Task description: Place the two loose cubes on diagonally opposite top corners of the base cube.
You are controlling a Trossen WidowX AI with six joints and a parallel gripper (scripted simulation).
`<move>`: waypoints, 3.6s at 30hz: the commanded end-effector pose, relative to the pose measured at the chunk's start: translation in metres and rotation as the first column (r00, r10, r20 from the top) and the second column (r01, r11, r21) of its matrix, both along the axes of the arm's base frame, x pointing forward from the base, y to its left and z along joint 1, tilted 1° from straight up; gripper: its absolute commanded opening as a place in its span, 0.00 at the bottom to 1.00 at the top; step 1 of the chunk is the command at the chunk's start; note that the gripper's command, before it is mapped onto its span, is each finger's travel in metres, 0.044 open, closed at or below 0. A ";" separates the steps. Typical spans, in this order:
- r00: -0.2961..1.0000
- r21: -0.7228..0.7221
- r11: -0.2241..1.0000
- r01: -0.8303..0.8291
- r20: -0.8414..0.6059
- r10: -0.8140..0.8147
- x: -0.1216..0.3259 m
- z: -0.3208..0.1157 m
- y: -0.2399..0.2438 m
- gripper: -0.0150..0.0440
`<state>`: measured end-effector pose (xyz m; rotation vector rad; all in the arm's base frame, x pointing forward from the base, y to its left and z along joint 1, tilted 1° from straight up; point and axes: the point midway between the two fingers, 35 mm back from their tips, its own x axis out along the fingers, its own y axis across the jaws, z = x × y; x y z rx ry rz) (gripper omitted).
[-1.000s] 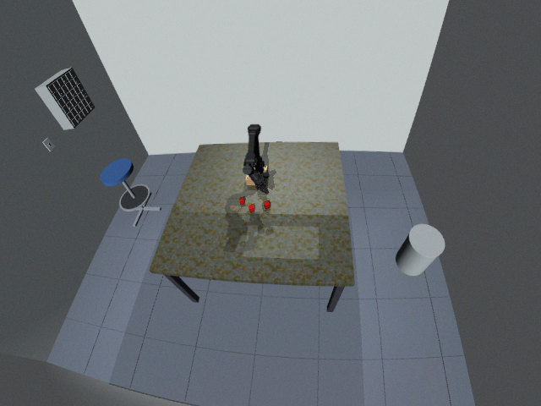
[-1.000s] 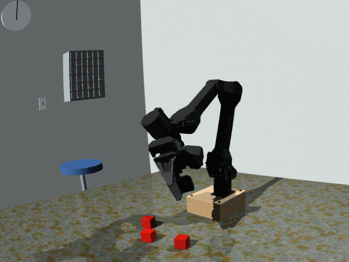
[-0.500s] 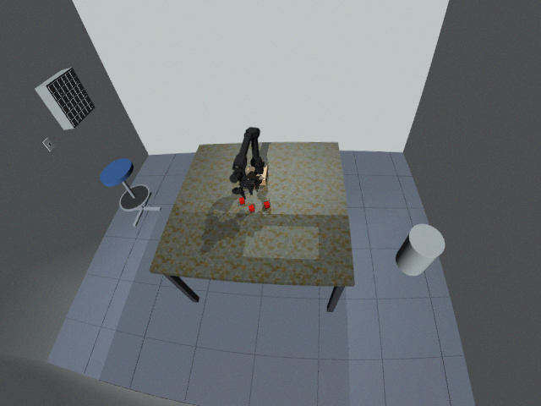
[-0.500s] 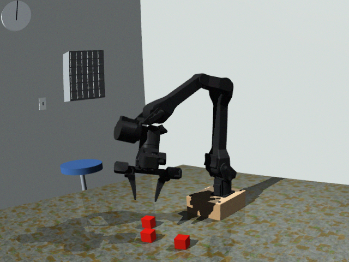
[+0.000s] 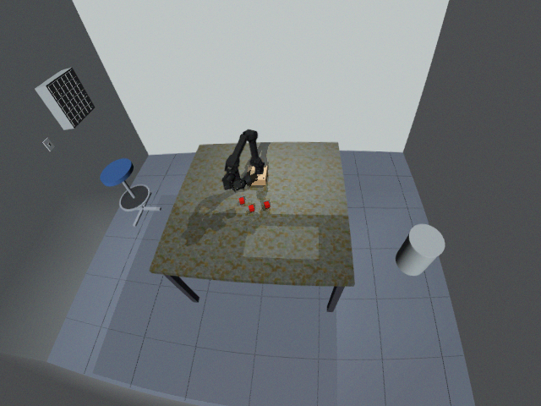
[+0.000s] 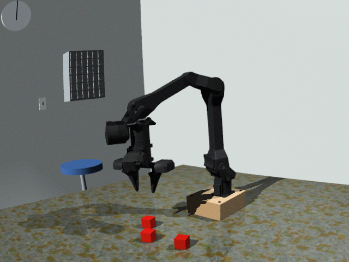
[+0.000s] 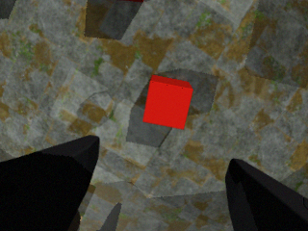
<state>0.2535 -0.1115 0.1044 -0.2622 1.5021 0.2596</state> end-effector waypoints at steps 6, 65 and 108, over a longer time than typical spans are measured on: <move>1.000 -0.007 1.000 0.025 -0.016 -0.025 0.002 -0.031 -0.004 0.70; 1.000 -0.007 1.000 0.025 -0.017 -0.025 0.005 -0.090 -0.005 0.43; 0.992 -0.002 0.992 0.126 -0.016 -0.126 0.015 -0.005 0.018 0.43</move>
